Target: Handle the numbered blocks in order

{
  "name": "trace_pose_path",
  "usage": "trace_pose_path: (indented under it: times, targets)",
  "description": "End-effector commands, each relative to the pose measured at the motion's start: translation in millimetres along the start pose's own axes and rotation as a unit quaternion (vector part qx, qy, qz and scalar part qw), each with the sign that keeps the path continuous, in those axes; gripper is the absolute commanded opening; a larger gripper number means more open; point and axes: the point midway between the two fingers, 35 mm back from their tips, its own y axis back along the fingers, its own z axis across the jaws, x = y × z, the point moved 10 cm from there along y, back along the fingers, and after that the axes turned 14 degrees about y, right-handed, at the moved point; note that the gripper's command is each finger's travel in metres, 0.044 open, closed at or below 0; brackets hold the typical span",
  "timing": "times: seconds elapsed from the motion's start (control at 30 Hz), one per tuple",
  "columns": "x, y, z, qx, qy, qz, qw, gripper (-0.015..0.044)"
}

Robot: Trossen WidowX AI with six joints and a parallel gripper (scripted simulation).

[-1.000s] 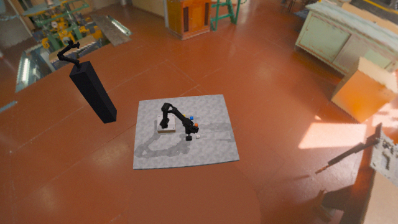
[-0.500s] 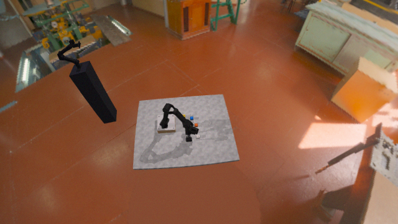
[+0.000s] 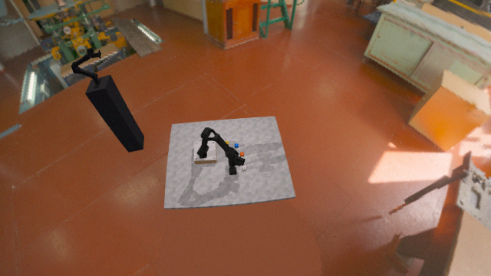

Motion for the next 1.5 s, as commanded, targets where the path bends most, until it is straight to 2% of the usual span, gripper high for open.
trace_pose_path:
  times: [0.0, 0.47, 0.87, 1.47]
  targets:
    - [0, 0, 0, 0.001, 0.002, 0.000, 1.000, 0.0120]
    - [0, 0, 0, 0.001, 0.002, 0.000, 1.000, 0.0120]
    - [0, 15, 0, 0.001, 0.002, 0.000, 1.000, 0.0120]
    - [0, 8, 0, 0.001, 0.002, 0.000, 1.000, 0.0120]
